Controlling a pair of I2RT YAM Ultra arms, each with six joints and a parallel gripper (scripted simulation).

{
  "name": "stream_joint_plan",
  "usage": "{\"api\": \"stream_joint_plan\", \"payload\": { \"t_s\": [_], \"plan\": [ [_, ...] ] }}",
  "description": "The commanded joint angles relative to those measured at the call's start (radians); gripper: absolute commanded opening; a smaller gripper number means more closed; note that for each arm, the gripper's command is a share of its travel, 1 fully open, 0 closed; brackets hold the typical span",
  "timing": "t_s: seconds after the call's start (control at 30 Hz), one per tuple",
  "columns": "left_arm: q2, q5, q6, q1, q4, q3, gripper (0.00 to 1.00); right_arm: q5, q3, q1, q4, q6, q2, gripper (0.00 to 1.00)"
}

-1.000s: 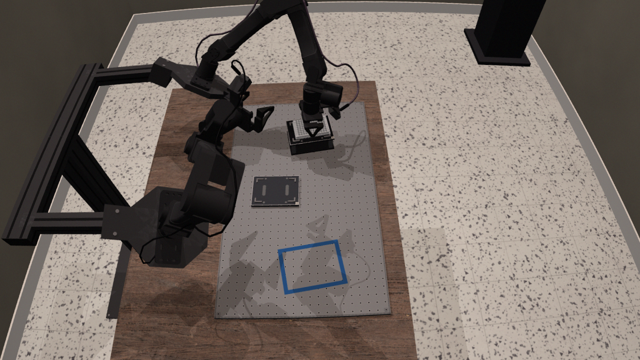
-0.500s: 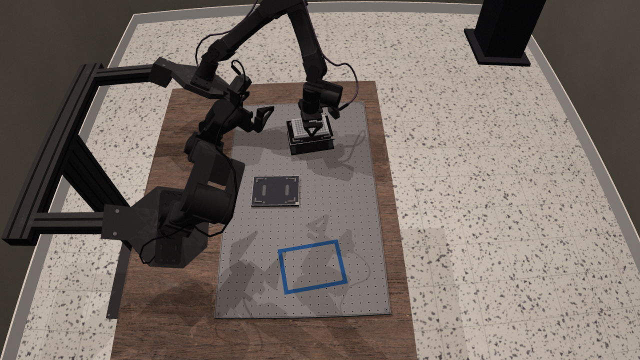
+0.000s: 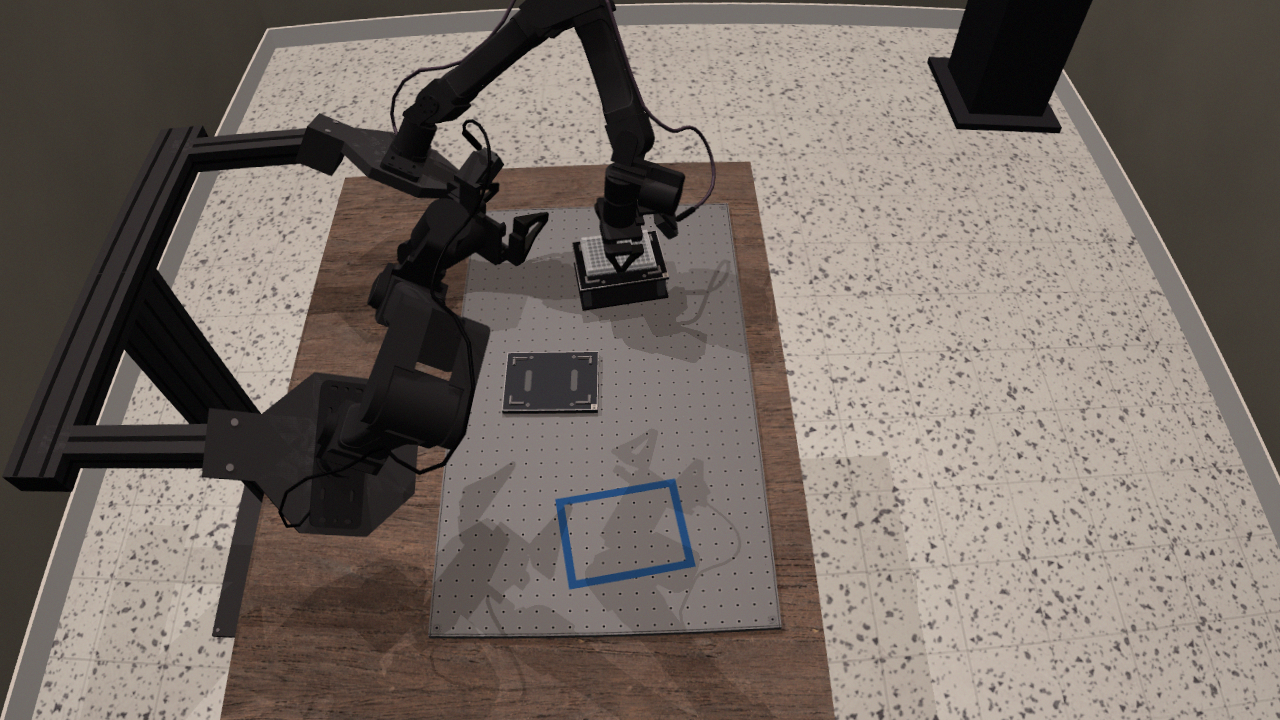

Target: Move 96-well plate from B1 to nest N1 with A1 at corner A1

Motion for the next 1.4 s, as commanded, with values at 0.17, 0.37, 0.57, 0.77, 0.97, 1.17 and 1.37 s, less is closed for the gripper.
{"api": "stream_joint_plan", "payload": {
  "t_s": [0.17, 0.37, 0.57, 0.77, 0.97, 1.17, 1.37],
  "plan": [
    [-0.043, 0.011, -0.013, -0.042, -0.021, 0.02, 0.81, -0.004, 0.004, 0.01, 0.018, -0.002, 0.0, 1.0],
    [-0.027, -0.012, -0.015, -0.047, -0.016, 0.02, 0.81, -0.004, 0.004, 0.01, 0.018, -0.002, 0.0, 1.0],
    [-0.024, -0.015, 0.015, -0.035, 0.055, -0.014, 0.81, -0.004, 0.004, 0.01, 0.018, -0.002, 0.0, 1.0],
    [0.004, -0.005, 0.04, -0.009, 0.108, -0.036, 0.81, -0.004, 0.004, 0.01, 0.018, -0.002, 0.0, 1.0],
    [0.031, -0.02, 0.039, 0.008, 0.101, -0.024, 0.81, -0.004, 0.004, 0.01, 0.018, -0.002, 0.0, 1.0],
    [0.035, -0.025, 0.037, 0.008, 0.094, -0.008, 0.81, -0.004, 0.004, 0.01, 0.018, -0.002, 0.0, 1.0],
    [0.021, -0.041, -0.014, -0.044, -0.003, 0.047, 0.81, -0.004, 0.004, 0.01, 0.018, -0.002, 0.0, 1.0]
  ]
}}
